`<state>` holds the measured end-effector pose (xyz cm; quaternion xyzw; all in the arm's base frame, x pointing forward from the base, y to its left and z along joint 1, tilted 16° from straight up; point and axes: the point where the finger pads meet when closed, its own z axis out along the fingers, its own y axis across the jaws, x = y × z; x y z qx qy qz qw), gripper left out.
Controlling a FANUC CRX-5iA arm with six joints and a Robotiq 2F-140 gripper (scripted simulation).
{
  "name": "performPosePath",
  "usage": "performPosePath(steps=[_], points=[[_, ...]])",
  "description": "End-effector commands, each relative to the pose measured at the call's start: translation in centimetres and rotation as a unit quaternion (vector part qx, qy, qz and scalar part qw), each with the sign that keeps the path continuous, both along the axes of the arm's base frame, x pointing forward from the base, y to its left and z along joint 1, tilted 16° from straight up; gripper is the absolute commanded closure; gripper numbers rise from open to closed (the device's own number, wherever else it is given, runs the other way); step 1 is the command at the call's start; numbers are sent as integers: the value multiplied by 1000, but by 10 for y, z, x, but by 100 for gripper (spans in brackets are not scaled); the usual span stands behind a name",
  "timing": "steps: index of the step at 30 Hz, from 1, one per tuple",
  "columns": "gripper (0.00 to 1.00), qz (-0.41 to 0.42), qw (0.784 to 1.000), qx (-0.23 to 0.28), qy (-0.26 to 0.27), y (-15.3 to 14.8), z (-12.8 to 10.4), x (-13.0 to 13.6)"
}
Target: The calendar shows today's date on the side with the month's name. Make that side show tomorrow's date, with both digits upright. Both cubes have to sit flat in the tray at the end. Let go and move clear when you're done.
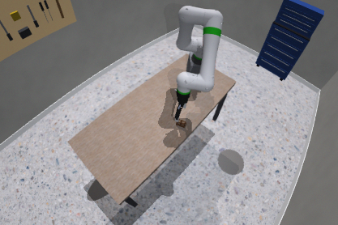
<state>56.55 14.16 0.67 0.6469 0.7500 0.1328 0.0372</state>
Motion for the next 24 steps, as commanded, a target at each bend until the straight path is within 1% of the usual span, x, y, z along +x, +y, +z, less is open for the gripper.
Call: performPosePath(steps=[1, 7, 15, 17, 24], points=[[0, 0, 1000, 0, 0, 0, 1, 0], [0, 0, 1000, 0, 0, -2, 11, -2], [0, 0, 1000, 0, 0, -6, 37, -8], [0, 0, 1000, 0, 0, -6, 37, -8], [0, 0, 1000, 0, 0, -8, 53, -12]])
